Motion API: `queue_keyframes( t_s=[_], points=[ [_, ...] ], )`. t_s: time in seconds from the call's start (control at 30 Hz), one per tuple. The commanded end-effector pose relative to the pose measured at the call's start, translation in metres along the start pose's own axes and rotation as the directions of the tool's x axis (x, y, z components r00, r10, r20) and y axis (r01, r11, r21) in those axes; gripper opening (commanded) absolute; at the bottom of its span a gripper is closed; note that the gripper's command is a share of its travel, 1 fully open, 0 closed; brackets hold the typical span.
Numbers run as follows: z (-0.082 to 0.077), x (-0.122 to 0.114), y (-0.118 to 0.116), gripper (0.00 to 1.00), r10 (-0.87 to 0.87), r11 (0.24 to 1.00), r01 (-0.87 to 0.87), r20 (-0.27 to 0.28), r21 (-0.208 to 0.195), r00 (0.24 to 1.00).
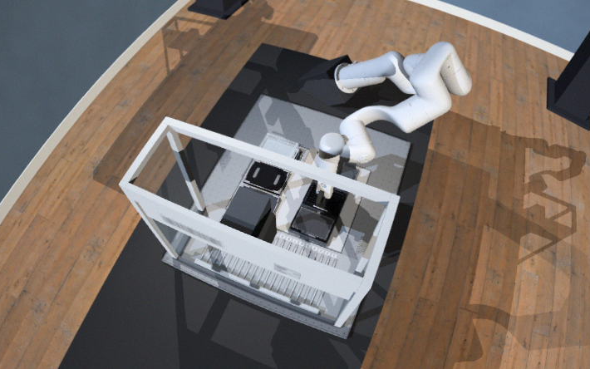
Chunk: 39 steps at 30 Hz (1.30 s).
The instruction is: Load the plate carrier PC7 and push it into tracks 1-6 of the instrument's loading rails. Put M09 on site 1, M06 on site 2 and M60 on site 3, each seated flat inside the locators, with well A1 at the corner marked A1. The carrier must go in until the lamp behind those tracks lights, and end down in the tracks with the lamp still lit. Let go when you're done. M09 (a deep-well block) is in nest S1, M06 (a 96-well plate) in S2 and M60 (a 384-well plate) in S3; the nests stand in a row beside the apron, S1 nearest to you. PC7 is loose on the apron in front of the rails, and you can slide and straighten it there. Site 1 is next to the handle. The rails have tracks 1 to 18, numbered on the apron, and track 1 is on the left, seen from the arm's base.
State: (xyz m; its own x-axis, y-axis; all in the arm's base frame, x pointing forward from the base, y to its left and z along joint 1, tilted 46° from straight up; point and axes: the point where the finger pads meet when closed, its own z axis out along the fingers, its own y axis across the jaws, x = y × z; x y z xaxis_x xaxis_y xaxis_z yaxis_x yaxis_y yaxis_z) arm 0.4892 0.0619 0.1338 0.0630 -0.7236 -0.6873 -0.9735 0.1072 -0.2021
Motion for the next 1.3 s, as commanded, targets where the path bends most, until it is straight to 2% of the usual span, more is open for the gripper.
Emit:
queue_keyframes(
  t_s=[0.0,1.27],
  points=[
    [-0.008,0.001,-0.001,1.00,0.000,1.000,0.000,-0.002,0.005,1.000],
    [-0.064,0.001,-0.001,1.00,0.000,1.000,0.000,-0.002,0.005,1.000]
  ],
)
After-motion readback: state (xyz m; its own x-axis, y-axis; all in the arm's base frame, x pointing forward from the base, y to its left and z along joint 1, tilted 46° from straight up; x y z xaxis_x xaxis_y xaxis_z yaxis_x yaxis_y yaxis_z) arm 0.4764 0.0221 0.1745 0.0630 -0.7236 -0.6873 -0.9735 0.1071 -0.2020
